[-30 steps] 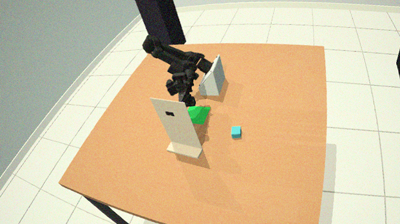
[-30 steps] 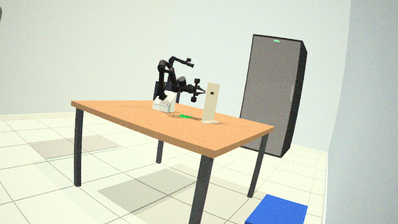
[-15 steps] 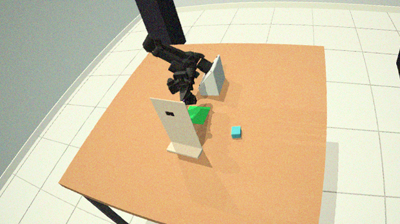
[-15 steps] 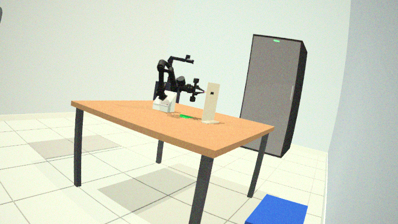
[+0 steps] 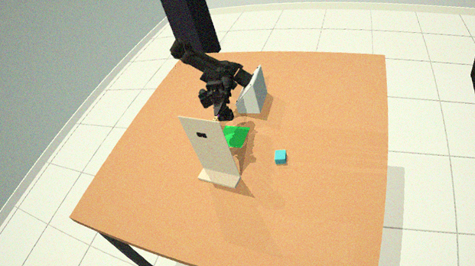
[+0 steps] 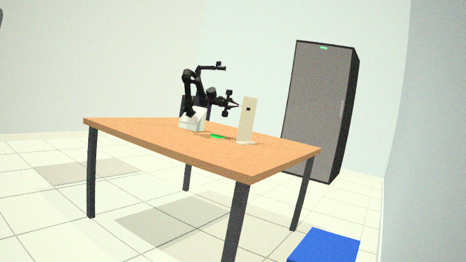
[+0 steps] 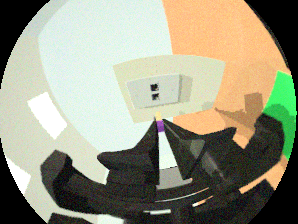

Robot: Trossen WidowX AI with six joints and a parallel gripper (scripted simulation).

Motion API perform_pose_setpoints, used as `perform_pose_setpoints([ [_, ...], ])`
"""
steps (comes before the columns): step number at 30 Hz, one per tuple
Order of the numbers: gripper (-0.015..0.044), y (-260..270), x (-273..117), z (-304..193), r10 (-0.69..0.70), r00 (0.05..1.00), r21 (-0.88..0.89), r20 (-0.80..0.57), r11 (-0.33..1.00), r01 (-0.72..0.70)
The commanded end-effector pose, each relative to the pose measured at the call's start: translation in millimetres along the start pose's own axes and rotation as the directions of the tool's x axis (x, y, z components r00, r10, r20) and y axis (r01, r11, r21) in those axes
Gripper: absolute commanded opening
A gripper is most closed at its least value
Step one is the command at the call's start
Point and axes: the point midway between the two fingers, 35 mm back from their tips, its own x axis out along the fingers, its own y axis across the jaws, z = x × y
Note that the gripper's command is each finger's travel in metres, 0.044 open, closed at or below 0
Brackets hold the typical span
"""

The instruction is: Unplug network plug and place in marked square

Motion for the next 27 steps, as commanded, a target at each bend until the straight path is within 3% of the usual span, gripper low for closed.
perform_pose_setpoints([
  [1,0.0000,11,-3,0,0.007,1.000,0.005,0.007,1.000,-0.007],
  [18,0.0000,47,-22,-1,0.020,1.000,0.010,0.022,1.000,-0.021],
  [27,0.0000,23,-14,-3,-0.097,0.995,-0.061,-0.029,0.994,0.095],
])
